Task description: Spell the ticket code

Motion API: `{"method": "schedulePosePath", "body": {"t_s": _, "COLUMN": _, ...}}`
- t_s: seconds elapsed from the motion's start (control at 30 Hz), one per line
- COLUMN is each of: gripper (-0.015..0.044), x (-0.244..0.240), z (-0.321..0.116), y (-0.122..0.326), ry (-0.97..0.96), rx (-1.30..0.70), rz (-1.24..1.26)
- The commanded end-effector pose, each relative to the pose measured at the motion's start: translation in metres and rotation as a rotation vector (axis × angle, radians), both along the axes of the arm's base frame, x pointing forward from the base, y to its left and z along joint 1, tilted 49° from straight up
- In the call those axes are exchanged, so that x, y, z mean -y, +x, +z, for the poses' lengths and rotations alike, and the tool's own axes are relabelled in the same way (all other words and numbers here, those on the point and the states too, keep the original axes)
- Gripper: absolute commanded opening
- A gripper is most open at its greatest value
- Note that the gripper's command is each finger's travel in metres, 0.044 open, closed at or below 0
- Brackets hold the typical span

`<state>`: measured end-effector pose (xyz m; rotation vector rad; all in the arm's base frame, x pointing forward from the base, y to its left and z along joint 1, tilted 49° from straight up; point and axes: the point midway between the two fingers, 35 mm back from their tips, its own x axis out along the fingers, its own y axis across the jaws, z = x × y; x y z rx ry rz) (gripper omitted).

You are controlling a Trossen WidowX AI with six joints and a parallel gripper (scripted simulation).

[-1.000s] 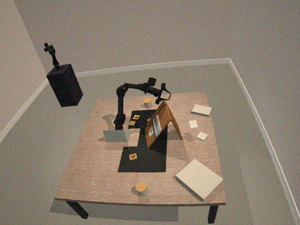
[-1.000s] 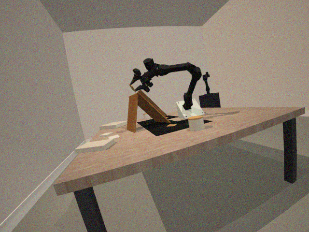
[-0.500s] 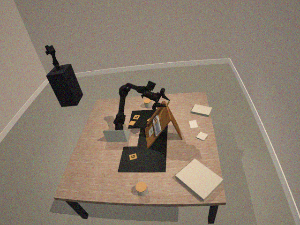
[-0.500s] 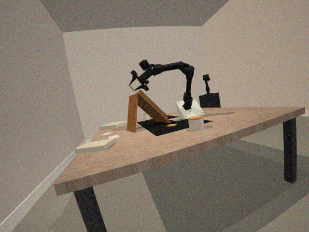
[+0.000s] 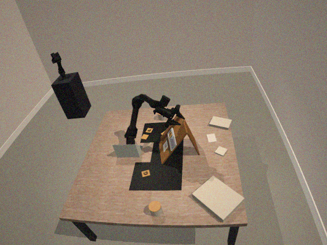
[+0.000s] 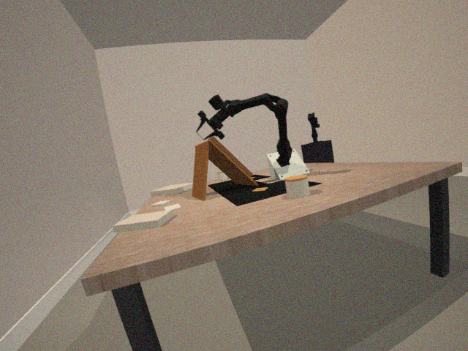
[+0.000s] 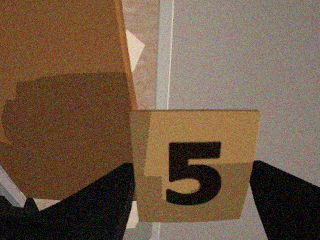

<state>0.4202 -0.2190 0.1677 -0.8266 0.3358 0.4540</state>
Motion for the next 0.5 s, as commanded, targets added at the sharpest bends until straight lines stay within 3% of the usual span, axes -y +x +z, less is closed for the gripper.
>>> {"method": "schedulePosePath", "body": {"t_s": 0.0, "gripper": 0.0000, "x": 0.009, "z": -0.022, "y": -0.005, "ry": 0.088, "rx": -0.049, "rz": -0.028}}
{"method": "schedulePosePath", "body": {"t_s": 0.47, "gripper": 0.0000, "x": 0.029, "z": -0.100, "y": -0.026, "ry": 0.488, "rx": -0.223, "rz": -0.124}}
